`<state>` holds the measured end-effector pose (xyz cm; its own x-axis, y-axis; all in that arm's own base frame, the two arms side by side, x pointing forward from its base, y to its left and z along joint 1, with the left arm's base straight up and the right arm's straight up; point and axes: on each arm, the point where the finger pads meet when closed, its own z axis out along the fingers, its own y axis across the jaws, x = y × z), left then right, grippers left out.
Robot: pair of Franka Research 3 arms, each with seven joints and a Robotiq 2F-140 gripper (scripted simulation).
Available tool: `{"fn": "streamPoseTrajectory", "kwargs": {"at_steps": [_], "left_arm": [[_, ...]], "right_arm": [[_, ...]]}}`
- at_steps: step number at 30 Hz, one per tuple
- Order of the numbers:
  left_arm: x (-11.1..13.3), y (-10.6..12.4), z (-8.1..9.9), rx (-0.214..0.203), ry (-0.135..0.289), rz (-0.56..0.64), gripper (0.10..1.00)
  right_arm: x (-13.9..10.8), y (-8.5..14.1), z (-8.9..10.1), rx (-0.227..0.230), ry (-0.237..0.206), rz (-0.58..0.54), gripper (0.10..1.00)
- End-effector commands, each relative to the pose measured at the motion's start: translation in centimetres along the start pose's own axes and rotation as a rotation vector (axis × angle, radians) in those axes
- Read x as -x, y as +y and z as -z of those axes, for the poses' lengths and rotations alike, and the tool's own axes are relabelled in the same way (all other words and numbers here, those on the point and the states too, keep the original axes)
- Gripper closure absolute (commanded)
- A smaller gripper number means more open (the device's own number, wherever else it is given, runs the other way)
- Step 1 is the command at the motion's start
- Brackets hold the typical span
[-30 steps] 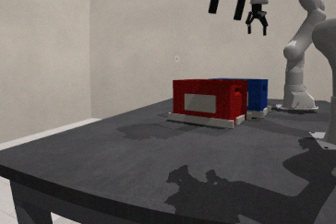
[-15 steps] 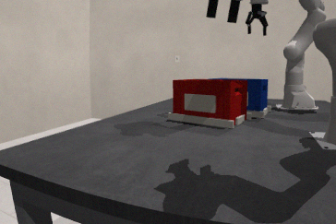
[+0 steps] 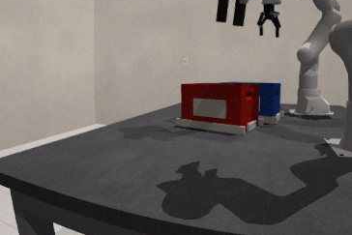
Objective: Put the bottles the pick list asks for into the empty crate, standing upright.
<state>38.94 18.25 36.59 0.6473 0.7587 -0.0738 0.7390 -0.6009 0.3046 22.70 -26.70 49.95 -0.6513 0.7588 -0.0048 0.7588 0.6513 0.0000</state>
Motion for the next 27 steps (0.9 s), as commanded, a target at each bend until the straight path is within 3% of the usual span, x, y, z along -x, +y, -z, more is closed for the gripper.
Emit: {"fn": "streamPoseTrajectory", "kwargs": {"at_steps": [1, 27], "left_arm": [[0.4, 0.5, -0.1, -0.013, -0.005, -0.102, 0.656], [3.8, 4.9, -1.7, -0.081, -0.051, -0.49, 0.656]], "right_arm": [[-0.1, 0.0, 0.0, -0.001, 0.004, -0.005, 0.098], [-0.1, 0.0, 0.0, -0.001, 0.004, -0.005, 0.098]]}}
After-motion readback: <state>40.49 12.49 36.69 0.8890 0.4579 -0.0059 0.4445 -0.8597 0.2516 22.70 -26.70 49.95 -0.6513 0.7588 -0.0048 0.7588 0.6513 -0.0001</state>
